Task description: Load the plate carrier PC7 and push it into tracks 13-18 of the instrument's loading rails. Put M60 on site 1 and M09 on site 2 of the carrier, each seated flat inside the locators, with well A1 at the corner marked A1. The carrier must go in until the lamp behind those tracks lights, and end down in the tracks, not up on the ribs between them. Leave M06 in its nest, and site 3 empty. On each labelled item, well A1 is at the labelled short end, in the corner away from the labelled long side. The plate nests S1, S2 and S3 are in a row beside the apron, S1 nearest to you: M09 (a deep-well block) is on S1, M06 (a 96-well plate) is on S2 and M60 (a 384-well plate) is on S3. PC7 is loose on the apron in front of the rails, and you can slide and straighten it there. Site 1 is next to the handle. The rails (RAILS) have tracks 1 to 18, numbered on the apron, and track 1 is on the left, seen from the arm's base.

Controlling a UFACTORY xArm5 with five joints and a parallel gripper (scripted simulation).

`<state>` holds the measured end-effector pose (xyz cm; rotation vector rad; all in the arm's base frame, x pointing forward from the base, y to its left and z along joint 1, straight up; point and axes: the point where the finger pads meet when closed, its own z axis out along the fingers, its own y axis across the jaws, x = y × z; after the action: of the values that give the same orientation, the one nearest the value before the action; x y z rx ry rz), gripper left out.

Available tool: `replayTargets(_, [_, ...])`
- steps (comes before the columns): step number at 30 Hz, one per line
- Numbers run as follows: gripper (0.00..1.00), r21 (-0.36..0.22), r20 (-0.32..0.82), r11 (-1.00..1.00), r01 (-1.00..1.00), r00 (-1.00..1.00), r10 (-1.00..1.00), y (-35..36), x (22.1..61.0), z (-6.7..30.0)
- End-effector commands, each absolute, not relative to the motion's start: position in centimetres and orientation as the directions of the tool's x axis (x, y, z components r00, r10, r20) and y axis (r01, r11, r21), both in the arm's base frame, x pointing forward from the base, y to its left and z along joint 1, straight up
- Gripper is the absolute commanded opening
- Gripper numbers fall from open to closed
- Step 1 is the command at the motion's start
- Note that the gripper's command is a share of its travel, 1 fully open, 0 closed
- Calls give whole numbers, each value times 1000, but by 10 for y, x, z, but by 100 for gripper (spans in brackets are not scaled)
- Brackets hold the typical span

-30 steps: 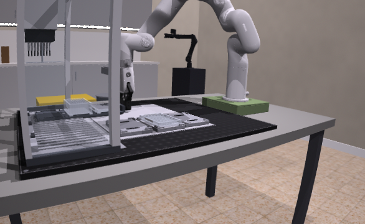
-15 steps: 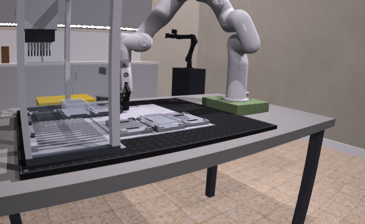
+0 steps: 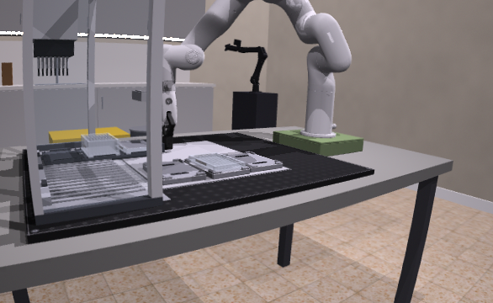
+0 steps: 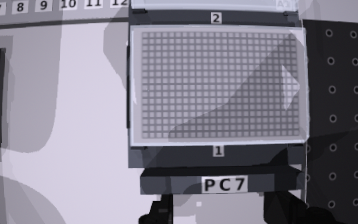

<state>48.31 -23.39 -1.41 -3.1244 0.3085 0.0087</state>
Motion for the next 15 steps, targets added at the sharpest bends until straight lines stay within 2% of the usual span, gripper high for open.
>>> replayTargets(1, [81, -2, -1, -981, -196, 981, -196, -235, 485, -12])
replayTargets(15, [81, -2, -1, -981, -196, 981, -196, -236, 490, -12])
